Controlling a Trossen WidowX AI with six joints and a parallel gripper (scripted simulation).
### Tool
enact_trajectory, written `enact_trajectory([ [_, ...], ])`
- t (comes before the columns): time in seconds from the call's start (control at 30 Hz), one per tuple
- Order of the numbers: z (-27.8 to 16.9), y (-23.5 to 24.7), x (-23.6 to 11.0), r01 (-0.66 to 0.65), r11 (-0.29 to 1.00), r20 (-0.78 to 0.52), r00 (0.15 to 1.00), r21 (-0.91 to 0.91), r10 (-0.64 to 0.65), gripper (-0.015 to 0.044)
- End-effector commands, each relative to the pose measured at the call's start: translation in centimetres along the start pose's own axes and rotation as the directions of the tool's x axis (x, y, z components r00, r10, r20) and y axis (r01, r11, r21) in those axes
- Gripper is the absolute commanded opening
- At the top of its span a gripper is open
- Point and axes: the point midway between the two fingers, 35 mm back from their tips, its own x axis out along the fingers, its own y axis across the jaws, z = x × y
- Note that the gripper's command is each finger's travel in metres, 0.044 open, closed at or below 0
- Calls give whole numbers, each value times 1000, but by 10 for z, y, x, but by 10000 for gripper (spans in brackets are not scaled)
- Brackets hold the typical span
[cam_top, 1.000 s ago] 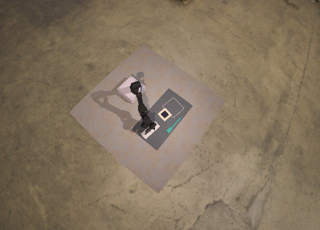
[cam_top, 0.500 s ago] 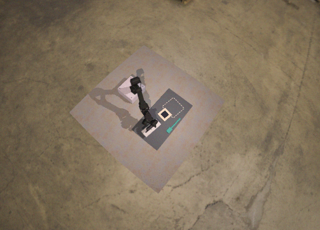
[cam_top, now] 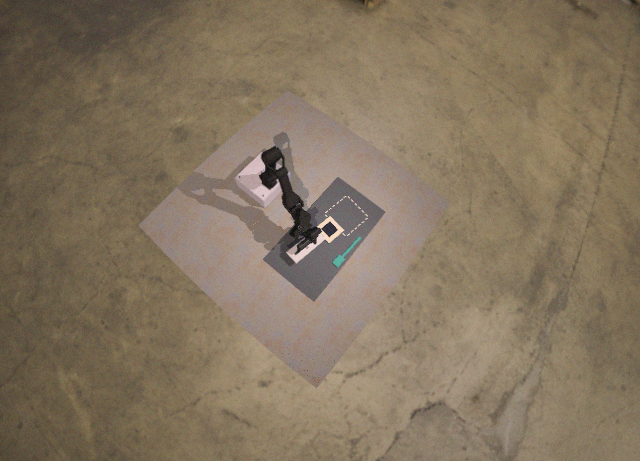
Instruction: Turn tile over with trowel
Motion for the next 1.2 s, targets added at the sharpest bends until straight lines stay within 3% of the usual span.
enact_trajectory([
  [0.0, 2, 7, -2, -23, 1000, 15, 1000, 2, 23, 0],
  [1.17, -6, -19, 28, -22, 1000, 15, 1000, 3, 22, 0],
])
